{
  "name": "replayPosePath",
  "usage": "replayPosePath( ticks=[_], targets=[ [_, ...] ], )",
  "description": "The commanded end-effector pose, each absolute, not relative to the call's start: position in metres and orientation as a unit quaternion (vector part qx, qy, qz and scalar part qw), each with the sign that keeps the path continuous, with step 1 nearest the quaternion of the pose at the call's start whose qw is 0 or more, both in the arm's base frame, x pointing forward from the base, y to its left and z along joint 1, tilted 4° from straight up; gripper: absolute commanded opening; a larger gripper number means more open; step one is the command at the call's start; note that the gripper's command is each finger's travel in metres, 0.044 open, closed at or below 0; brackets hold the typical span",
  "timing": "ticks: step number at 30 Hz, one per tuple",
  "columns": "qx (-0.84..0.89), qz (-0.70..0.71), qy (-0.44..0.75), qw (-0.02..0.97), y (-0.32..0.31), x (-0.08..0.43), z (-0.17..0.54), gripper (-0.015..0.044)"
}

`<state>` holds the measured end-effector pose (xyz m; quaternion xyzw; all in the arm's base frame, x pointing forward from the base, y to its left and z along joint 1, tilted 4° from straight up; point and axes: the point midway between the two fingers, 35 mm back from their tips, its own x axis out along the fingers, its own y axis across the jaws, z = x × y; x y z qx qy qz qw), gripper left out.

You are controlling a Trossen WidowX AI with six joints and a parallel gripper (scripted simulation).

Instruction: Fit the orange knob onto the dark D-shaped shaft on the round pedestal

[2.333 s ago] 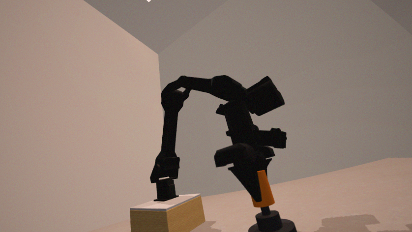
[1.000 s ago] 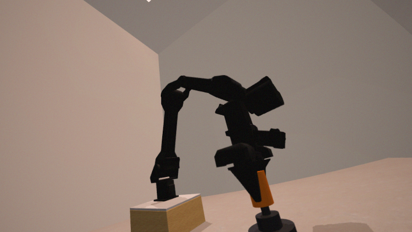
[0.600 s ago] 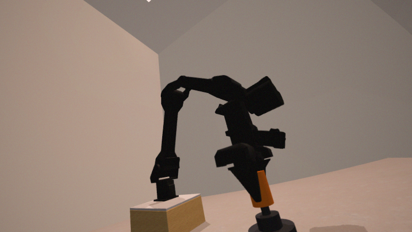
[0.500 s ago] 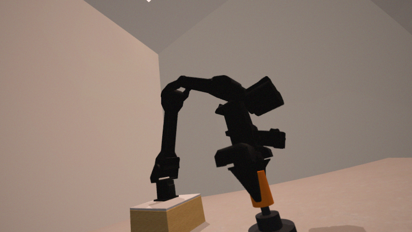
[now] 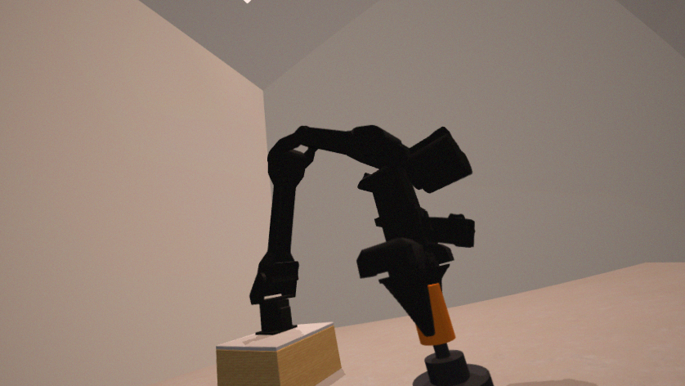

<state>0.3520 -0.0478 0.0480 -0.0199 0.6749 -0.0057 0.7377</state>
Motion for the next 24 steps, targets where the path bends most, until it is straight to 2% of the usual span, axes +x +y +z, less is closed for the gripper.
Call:
replayPosePath(
  ticks=[1,24],
  targets=[
    [-0.023,-0.006,0.672,0.740,-0.0486,0.3533,0.0500,0.0000],
    [-0.043,0.012,0.672,0.739,-0.0483,0.3559,0.0501,0.0000]
  ],
)
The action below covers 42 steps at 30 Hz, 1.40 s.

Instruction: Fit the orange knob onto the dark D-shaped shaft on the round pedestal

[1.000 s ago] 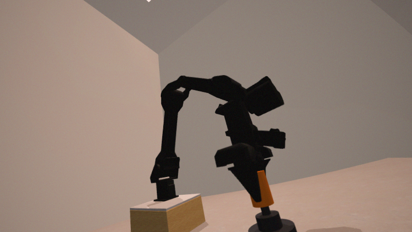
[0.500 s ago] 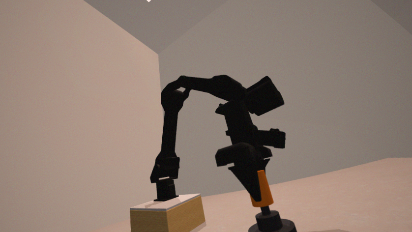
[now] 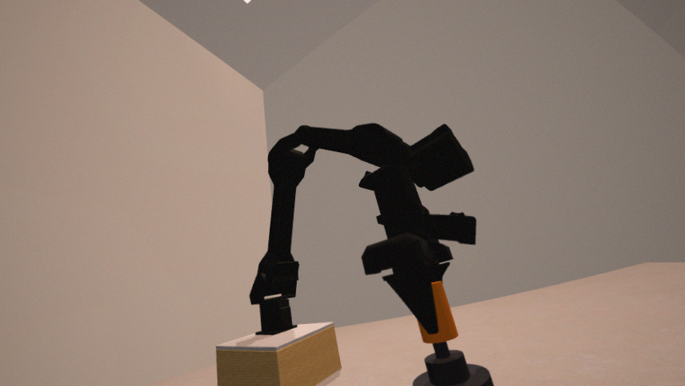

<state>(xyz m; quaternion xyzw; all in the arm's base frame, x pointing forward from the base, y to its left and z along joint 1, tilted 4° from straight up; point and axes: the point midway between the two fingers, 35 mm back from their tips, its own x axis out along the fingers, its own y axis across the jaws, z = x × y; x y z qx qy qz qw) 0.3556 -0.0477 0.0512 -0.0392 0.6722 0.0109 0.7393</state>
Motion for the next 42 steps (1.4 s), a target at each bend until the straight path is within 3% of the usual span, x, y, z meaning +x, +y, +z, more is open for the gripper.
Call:
replayPosePath(
  ticks=[1,42],
  targets=[
    [-0.043,0.012,0.672,0.739,-0.0483,0.3559,0.0501,0.0000],
    [-0.062,0.030,0.671,0.738,-0.0482,0.3565,0.0521,0.0000]
  ],
)
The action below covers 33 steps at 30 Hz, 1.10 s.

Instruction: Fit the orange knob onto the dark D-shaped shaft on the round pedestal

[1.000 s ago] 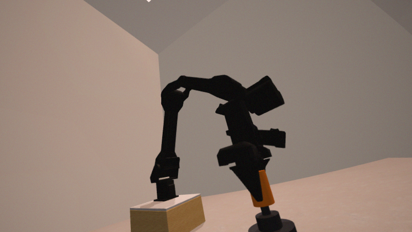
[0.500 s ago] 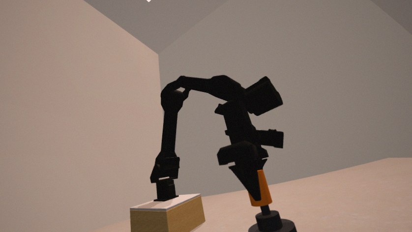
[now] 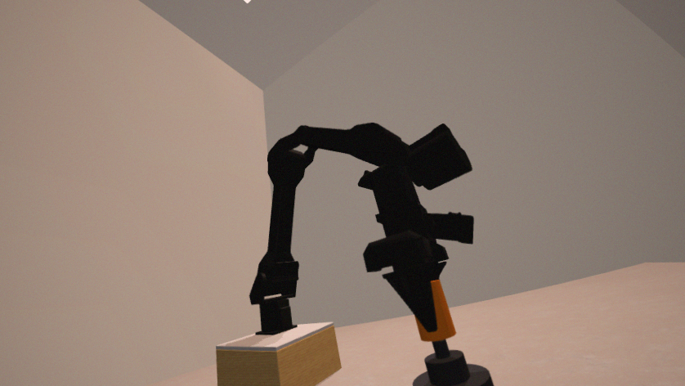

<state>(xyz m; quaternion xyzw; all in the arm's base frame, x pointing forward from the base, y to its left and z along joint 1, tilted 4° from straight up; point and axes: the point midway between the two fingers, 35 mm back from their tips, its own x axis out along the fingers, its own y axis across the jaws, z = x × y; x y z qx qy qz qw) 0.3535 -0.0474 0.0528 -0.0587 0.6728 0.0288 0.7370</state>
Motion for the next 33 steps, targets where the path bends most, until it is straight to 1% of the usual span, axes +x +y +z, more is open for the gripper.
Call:
replayPosePath(
  ticks=[1,33],
  targets=[
    [-0.062,0.030,0.671,0.738,-0.0482,0.3563,0.0519,0.0000],
    [-0.081,0.047,0.670,0.736,-0.0474,0.3507,0.0504,0.0000]
  ],
)
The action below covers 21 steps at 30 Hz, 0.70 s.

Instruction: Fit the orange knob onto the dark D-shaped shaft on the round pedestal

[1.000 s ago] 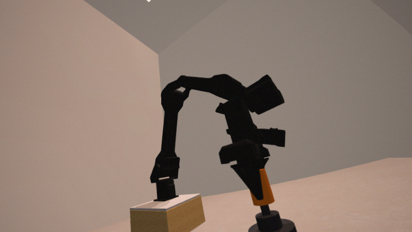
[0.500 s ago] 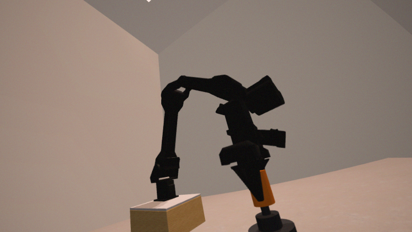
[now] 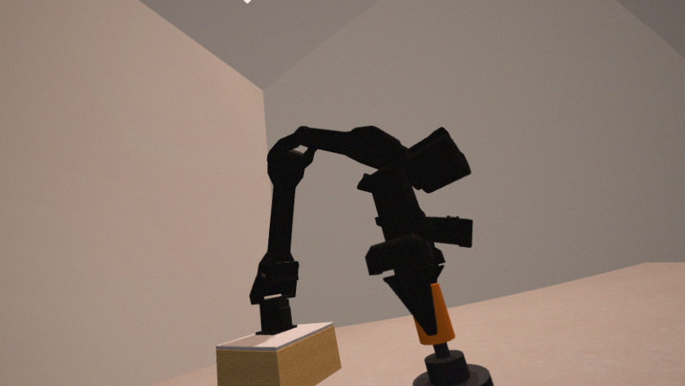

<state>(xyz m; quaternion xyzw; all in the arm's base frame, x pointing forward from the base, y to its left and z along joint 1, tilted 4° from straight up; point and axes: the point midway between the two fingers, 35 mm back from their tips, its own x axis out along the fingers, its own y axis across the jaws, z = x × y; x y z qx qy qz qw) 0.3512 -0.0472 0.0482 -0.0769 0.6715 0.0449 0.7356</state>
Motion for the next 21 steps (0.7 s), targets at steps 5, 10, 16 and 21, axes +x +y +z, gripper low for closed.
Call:
replayPosePath(
  ticks=[5,10,16,21],
  targets=[
    [-0.086,0.051,0.670,0.736,-0.0475,0.3518,0.0534,0.0000],
    [-0.100,0.065,0.669,0.734,-0.0475,0.3520,0.0550,0.0000],
    [-0.100,0.065,0.669,0.734,-0.0479,0.3547,0.0552,0.0000],
    [-0.100,0.065,0.669,0.734,-0.0482,0.3578,0.0531,0.0000]
  ],
)
